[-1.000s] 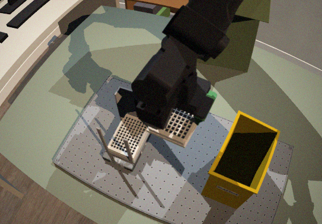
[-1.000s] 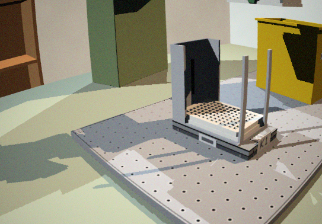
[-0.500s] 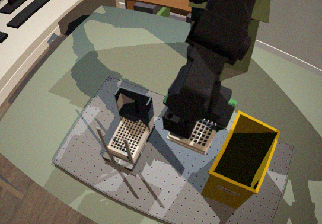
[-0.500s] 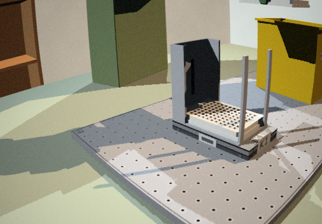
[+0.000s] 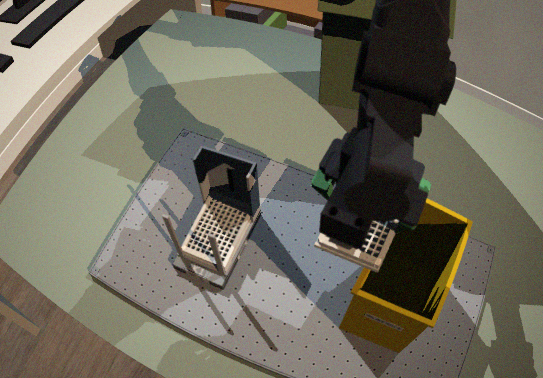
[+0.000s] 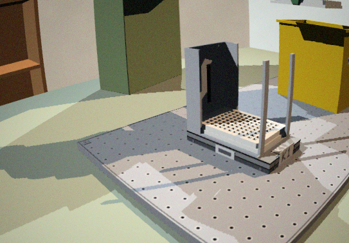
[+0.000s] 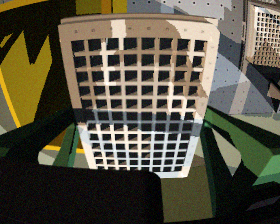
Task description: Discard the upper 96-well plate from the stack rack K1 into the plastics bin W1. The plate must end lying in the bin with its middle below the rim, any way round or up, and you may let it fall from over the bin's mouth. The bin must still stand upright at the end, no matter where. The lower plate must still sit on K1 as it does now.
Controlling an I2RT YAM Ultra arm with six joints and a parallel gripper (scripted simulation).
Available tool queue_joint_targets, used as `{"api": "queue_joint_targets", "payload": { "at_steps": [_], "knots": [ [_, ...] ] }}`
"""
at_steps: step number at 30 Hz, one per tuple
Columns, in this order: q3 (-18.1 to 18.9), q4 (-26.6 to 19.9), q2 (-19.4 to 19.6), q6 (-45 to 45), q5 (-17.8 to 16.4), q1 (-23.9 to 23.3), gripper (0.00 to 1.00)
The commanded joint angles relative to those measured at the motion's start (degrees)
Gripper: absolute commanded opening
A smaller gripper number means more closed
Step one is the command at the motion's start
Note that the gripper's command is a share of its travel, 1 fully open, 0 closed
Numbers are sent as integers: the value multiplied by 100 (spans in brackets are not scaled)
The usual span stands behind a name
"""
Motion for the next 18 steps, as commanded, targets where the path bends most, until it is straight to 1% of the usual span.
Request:
{"api": "queue_joint_targets", "payload": {
  "at_steps": [1, 9, 11, 18],
  "knots": [
    [61, -35, -39, 237, 400, 247, 0],
    [218, -110, 46, 625, 1064, 1017, 0],
    [218, -110, 46, 625, 1064, 1017, 0],
    [401, -179, 195, 953, 1617, 1660, 0]
  ]
}}
